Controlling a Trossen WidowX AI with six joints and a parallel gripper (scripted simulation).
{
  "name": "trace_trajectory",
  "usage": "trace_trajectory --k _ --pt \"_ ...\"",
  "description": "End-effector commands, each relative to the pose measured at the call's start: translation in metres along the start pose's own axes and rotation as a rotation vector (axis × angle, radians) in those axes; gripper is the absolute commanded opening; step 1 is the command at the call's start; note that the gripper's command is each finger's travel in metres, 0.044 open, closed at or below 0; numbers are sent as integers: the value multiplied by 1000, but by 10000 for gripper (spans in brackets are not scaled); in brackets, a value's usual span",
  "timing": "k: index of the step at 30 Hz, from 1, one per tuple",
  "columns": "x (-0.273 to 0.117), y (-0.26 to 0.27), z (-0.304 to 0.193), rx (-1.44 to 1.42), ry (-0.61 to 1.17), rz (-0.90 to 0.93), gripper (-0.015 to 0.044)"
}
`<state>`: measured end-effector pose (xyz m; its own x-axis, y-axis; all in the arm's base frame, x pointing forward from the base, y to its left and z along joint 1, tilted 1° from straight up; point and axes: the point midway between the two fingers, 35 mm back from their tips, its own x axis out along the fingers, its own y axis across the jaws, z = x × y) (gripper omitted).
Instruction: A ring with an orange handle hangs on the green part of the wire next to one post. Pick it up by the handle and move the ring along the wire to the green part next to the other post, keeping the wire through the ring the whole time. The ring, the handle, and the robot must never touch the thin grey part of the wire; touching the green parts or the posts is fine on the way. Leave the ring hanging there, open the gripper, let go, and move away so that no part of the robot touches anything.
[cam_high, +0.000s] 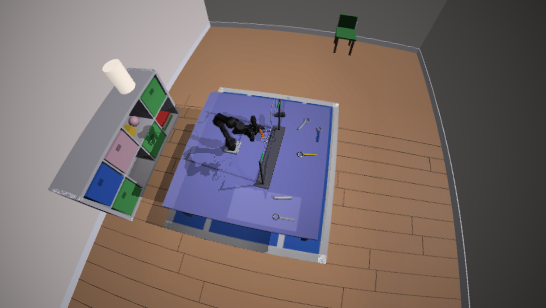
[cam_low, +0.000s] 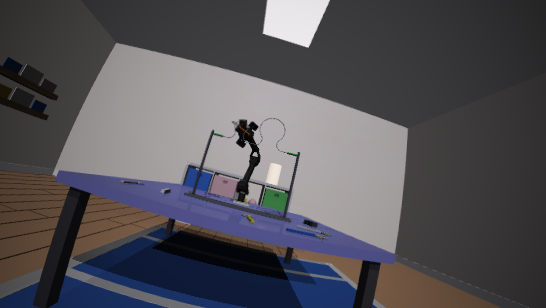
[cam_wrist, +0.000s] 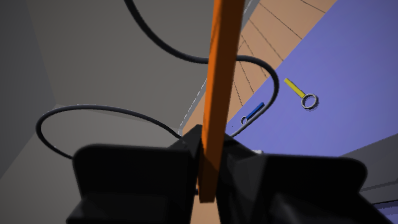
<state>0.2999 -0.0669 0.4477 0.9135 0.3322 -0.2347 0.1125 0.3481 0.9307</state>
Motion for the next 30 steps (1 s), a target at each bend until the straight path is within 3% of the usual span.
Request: trace_trajectory --k 1,30 --pt "0 -3 0 -78 -5 -44 -150" --pt "-5 -40 13 -622 -58 -391 -150"
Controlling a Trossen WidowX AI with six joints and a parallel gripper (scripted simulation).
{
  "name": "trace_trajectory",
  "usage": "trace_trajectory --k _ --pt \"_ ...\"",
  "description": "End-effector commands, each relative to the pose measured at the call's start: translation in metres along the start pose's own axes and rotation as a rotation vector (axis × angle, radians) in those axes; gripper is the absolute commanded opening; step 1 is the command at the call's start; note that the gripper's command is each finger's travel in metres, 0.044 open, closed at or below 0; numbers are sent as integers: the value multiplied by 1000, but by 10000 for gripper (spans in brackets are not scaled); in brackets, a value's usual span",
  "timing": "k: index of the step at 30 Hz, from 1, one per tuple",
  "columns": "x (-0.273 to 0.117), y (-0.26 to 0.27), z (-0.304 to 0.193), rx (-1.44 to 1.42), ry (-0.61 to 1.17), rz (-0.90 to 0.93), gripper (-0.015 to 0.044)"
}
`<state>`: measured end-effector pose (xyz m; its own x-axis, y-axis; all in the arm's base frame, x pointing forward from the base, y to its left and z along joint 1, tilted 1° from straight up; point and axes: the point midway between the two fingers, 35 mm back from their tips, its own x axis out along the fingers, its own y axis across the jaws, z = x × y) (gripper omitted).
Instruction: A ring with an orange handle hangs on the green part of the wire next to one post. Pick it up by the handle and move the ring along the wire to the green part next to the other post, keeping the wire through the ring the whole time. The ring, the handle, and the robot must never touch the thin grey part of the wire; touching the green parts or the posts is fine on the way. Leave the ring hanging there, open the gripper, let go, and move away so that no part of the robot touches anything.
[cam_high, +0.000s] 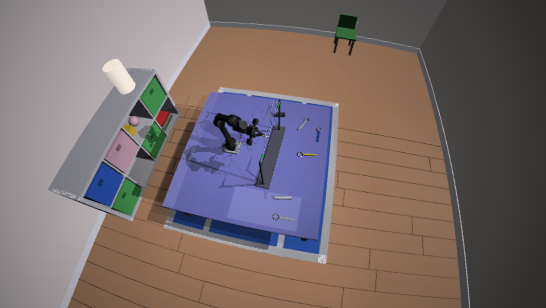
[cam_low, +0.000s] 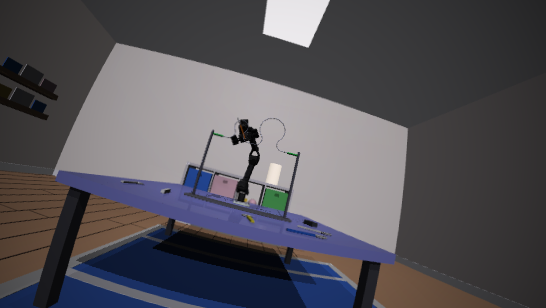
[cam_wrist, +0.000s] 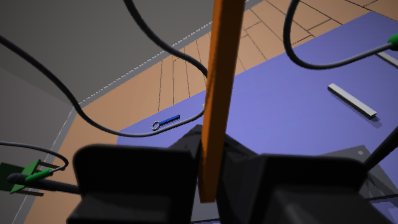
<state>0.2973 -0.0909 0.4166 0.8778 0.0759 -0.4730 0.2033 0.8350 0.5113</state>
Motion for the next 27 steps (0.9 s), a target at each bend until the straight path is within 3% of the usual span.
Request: trace_trajectory --k 1,27 --pt "-1 -4 0 -84 -9 -49 -150" --pt "-4 -40 13 -603 -73 -366 -150"
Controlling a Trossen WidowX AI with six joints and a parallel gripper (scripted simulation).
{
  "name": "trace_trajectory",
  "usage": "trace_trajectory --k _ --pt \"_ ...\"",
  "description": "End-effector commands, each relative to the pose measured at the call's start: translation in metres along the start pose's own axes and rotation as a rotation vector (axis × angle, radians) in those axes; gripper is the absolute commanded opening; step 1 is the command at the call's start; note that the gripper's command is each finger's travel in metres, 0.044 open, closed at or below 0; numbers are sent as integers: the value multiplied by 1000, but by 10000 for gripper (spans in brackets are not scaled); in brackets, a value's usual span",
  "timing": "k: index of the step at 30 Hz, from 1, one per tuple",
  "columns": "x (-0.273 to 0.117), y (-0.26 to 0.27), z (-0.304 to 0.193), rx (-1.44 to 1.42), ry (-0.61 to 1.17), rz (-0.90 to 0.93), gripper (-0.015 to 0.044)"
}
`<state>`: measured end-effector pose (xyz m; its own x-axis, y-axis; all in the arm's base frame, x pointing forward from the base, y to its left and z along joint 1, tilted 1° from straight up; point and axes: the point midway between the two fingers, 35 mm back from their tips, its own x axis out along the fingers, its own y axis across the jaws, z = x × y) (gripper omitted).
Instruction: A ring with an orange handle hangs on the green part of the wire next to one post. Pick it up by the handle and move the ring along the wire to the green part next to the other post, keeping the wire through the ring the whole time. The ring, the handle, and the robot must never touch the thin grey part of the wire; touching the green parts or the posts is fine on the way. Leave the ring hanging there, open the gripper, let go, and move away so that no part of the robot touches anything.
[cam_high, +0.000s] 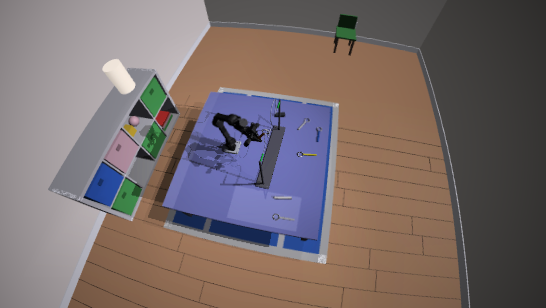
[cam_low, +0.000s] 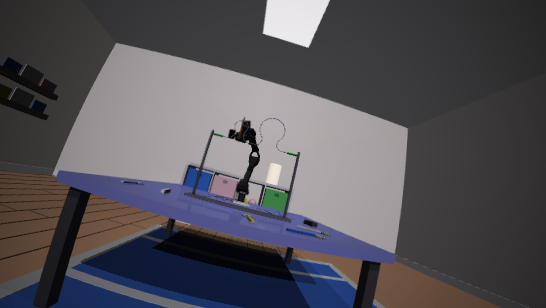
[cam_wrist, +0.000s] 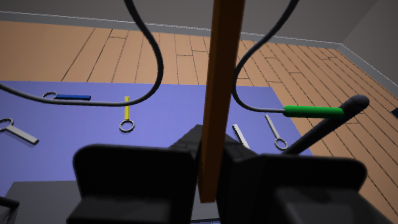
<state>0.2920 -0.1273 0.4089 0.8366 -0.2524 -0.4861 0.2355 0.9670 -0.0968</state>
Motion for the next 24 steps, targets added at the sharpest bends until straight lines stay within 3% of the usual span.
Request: trace_trajectory --k 1,24 --pt "1 -5 -2 -82 -6 -47 -150" --pt "-1 -37 8 -544 -66 -318 -150"
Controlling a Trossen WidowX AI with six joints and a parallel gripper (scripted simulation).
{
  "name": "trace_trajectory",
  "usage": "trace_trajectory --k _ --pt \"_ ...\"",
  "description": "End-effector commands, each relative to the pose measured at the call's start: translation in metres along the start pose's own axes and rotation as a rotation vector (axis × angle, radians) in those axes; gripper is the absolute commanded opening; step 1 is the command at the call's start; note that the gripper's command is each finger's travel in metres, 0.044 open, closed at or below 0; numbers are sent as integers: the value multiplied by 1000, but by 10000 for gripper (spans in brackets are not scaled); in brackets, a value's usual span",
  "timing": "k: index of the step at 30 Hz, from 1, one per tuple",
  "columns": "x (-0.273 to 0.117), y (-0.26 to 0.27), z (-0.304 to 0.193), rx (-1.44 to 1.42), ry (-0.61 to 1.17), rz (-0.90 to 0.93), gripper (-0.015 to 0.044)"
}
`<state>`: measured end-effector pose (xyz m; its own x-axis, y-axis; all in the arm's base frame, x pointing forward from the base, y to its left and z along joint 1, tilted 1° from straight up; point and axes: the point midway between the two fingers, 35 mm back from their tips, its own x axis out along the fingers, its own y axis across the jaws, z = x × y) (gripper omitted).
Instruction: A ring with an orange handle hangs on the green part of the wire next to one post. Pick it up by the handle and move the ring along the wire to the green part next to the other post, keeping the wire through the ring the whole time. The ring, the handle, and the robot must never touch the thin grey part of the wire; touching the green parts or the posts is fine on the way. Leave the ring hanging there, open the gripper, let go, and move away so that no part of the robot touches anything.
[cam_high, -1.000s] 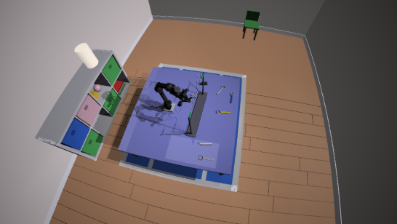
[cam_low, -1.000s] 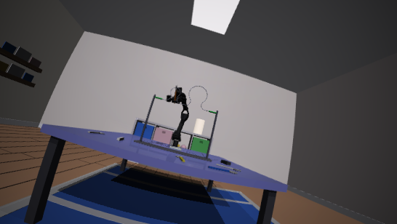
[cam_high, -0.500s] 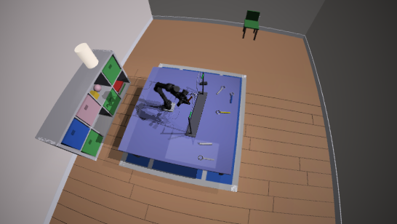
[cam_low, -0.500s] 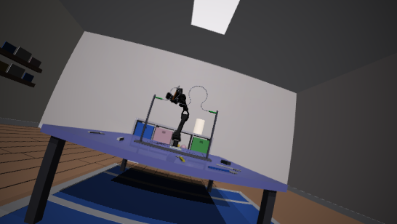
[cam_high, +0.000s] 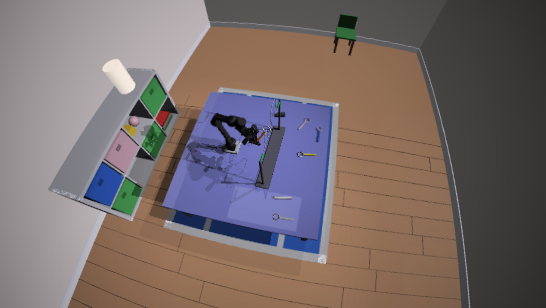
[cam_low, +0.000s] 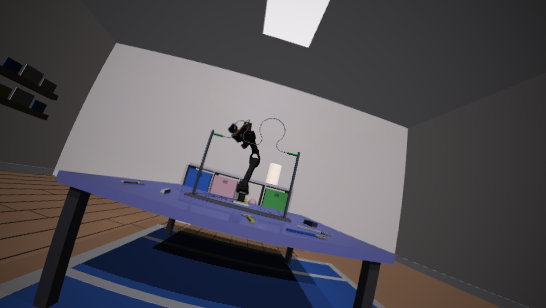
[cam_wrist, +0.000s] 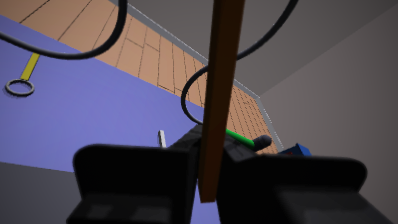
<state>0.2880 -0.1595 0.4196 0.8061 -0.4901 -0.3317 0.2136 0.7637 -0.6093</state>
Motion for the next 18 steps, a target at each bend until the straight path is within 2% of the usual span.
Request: trace_trajectory --k 1,18 --pt "1 -5 -2 -81 -5 -47 -150" --pt "1 -29 4 -423 -50 -244 -150"
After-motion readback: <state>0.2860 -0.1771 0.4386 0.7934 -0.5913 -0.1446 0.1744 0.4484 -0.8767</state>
